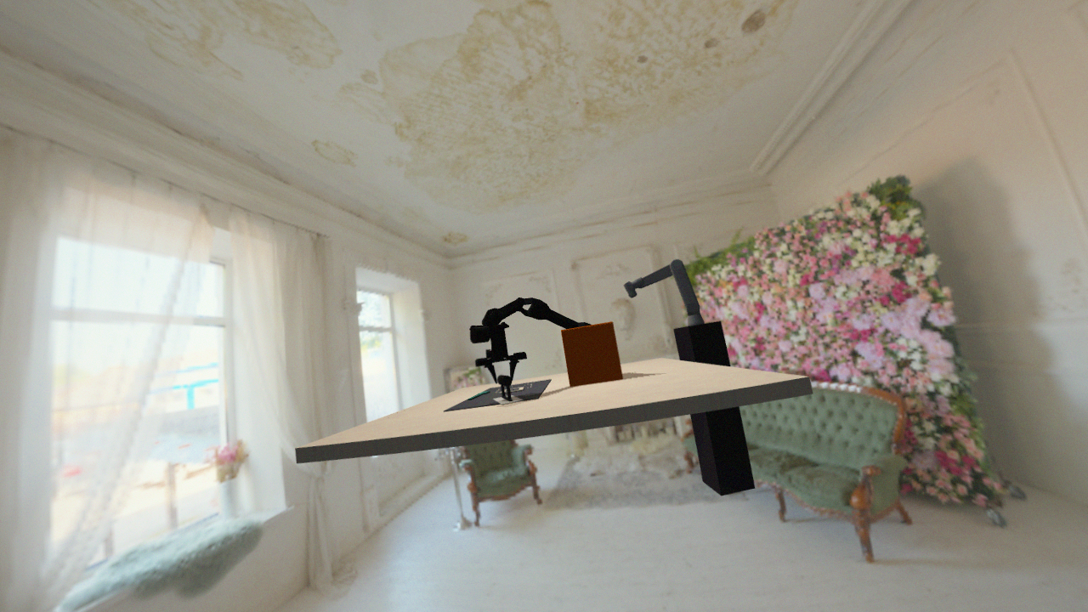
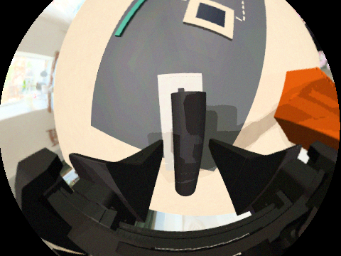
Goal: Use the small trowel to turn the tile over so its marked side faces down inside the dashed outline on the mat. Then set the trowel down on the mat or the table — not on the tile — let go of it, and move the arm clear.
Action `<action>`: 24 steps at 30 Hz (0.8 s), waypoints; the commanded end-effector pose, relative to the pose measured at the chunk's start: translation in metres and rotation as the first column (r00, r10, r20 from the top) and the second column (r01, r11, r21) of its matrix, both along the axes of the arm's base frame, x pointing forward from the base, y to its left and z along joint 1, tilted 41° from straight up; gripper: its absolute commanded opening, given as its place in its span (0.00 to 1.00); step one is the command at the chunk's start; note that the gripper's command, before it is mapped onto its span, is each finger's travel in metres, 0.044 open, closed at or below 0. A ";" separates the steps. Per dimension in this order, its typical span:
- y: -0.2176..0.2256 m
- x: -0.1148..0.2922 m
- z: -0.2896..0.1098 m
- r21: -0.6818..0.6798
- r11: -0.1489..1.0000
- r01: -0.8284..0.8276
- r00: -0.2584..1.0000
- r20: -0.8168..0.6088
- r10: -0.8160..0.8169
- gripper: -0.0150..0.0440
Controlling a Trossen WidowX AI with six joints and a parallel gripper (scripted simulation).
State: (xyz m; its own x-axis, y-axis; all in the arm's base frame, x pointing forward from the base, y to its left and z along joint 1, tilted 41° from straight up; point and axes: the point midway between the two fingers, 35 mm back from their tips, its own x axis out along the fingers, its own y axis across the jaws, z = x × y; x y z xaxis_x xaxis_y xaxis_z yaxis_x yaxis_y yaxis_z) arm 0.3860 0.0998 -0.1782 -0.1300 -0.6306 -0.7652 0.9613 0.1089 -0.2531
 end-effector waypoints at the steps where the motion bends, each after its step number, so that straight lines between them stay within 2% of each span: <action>1: 0.000 0.000 0.000 -0.001 1.000 0.002 1.000 0.004 -0.002 0.71; 8: 0.002 0.001 0.002 0.000 1.000 0.002 1.000 0.004 -0.002 0.71; 12: 0.027 0.003 0.033 0.000 1.000 0.003 1.000 0.003 -0.003 0.71; 19: 0.028 0.003 0.035 0.000 1.000 0.003 1.000 0.003 -0.003 0.71; 20: 0.030 0.005 0.036 0.003 1.000 -0.009 1.000 0.013 0.009 0.76; 24: 0.036 0.006 0.043 0.003 1.000 -0.009 1.000 0.013 0.009 0.76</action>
